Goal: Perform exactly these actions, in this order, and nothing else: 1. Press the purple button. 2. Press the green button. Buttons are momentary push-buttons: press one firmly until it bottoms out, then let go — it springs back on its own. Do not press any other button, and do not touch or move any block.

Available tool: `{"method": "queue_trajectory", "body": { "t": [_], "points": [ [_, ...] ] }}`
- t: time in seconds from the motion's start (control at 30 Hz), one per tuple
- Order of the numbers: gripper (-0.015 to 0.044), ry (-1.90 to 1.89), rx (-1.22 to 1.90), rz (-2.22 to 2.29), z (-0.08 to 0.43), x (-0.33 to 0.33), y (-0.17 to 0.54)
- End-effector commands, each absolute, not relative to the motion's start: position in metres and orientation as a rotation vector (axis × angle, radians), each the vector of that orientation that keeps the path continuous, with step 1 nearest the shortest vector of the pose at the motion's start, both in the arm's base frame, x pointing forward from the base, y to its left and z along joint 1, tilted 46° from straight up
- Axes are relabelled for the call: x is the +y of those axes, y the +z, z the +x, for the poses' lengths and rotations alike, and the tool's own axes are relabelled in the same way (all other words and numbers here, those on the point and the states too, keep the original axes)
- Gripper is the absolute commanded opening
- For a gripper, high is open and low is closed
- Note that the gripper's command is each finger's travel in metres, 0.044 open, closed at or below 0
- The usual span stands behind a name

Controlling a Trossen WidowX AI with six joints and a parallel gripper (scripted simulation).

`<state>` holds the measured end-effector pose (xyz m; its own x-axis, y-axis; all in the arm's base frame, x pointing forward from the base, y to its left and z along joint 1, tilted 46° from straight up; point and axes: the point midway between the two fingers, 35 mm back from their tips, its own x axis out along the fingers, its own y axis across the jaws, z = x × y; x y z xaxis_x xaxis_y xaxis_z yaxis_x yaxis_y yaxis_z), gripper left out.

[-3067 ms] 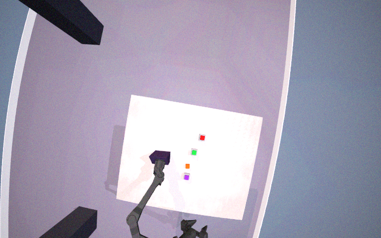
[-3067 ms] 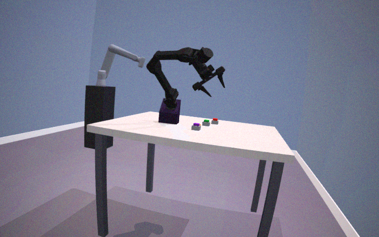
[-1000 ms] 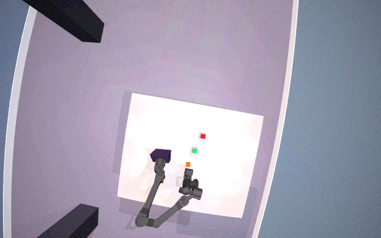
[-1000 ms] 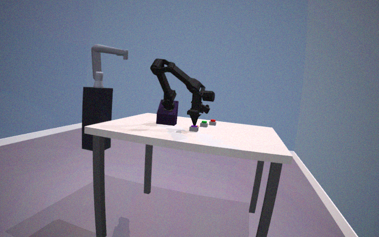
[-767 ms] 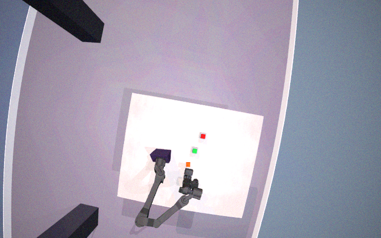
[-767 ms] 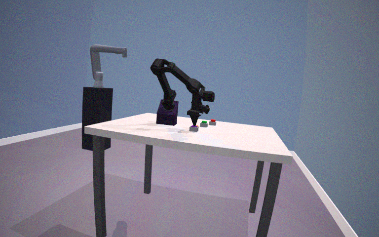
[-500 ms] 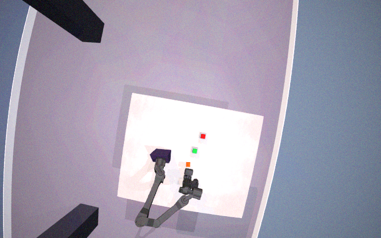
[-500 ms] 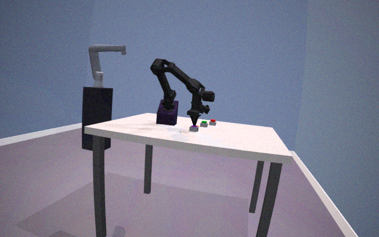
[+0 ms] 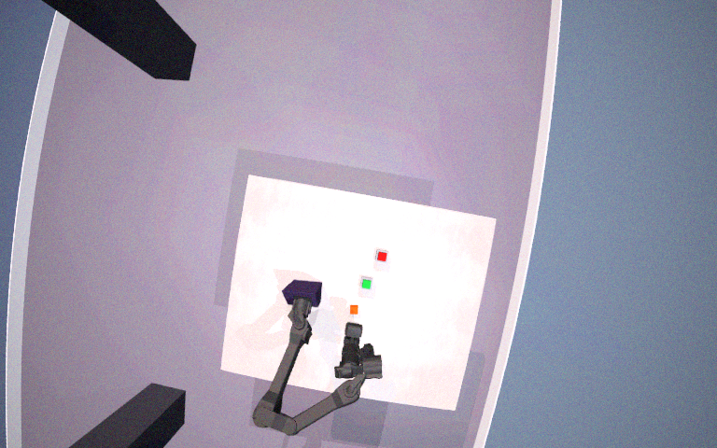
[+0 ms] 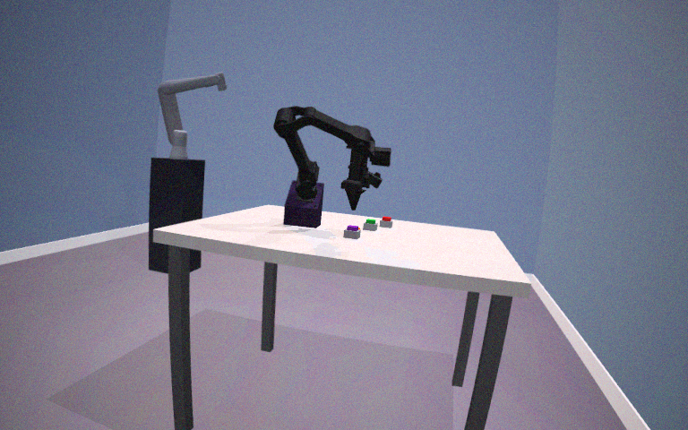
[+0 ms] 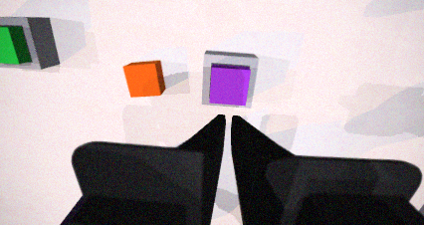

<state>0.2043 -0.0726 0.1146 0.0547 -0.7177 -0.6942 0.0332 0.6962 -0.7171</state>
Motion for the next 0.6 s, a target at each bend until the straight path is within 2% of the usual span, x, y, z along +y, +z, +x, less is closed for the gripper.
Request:
{"method": "queue_trajectory", "body": {
  "t": [0.0,0.17,0.37,0.57],
  "points": [
    [0.002,-0.628,1.394,-0.607,0.205,-0.051,0.137],
    [0.002,-0.624,1.394,-0.606,0.209,-0.044,0.134],
    [0.002,-0.603,1.398,-0.592,0.24,0.014,0.085],
    [0.002,-0.61,1.398,-0.594,0.244,0.075,0.021]
  ]
}}
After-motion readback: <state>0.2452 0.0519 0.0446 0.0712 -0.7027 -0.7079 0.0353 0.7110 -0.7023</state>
